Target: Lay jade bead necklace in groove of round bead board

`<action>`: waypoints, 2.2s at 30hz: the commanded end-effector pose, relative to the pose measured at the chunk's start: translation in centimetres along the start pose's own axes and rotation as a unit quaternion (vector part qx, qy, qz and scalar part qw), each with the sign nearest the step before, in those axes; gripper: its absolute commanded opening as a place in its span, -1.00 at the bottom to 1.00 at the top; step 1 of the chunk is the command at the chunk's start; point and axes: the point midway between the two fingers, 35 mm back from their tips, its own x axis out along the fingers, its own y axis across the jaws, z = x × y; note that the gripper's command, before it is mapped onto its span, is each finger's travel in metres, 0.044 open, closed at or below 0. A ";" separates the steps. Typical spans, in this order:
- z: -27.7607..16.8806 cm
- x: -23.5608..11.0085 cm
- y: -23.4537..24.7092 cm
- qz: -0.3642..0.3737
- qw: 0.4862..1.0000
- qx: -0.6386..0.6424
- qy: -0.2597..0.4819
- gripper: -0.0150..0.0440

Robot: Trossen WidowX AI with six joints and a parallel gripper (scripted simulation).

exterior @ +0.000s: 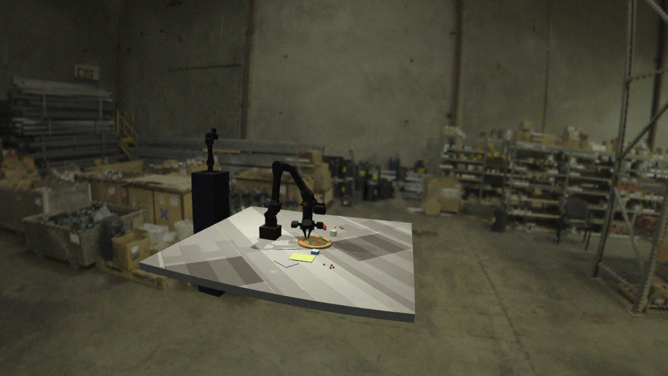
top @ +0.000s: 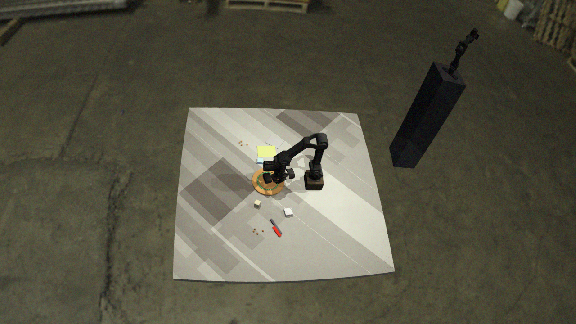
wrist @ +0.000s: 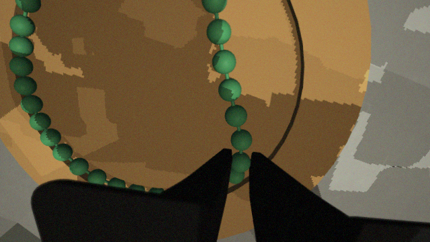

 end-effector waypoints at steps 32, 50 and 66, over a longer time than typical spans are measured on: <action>-0.2 -0.6 -0.7 -0.002 1.000 0.002 0.001 -0.49; -0.2 -0.1 -0.4 0.002 1.000 0.000 0.000 0.22; -0.2 -0.6 -0.6 -0.002 1.000 0.002 0.001 1.00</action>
